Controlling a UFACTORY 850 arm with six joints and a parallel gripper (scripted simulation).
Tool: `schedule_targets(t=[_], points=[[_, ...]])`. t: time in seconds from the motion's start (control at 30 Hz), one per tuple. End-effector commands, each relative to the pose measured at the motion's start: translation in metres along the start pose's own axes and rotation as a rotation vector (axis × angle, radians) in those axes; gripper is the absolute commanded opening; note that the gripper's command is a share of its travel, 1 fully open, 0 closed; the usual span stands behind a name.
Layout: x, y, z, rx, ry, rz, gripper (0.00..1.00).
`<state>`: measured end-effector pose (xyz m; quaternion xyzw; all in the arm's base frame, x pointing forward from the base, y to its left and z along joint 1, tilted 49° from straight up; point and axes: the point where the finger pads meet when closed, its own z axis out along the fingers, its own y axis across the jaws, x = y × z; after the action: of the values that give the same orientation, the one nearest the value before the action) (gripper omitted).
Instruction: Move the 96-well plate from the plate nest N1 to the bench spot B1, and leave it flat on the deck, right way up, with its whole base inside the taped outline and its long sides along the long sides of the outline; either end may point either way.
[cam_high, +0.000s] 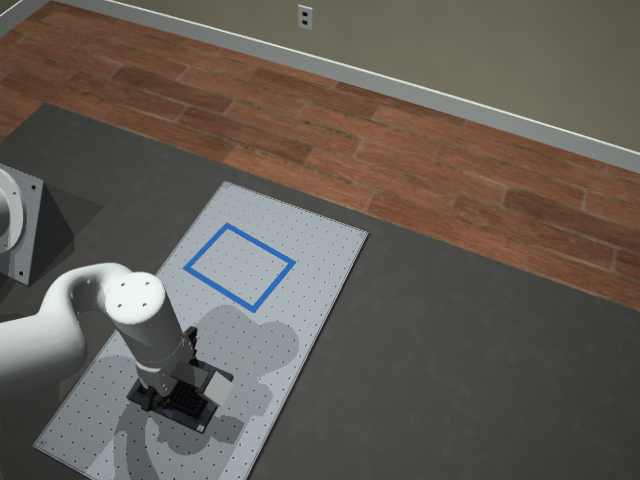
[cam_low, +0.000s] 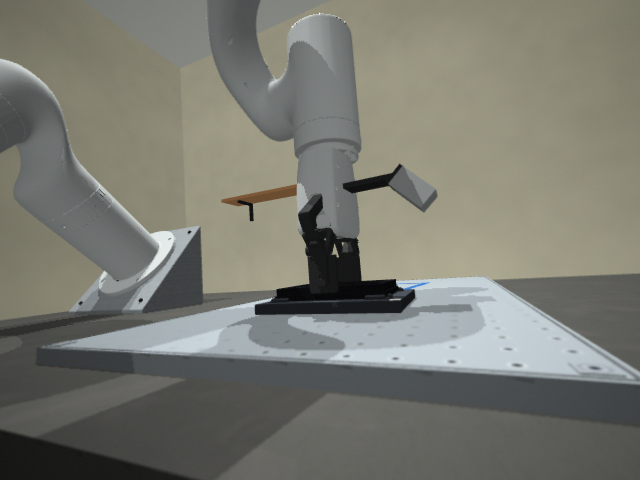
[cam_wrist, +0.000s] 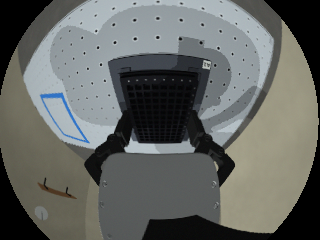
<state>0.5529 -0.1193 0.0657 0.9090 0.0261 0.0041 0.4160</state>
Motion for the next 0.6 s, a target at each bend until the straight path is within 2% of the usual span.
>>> schedule_targets(t=[0.0,0.57], points=[[0.0006,0.0,-0.0007,0.0,0.001,0.0,0.0],[0.0007,0.0,-0.0087,0.0,0.001,0.001,0.0]])
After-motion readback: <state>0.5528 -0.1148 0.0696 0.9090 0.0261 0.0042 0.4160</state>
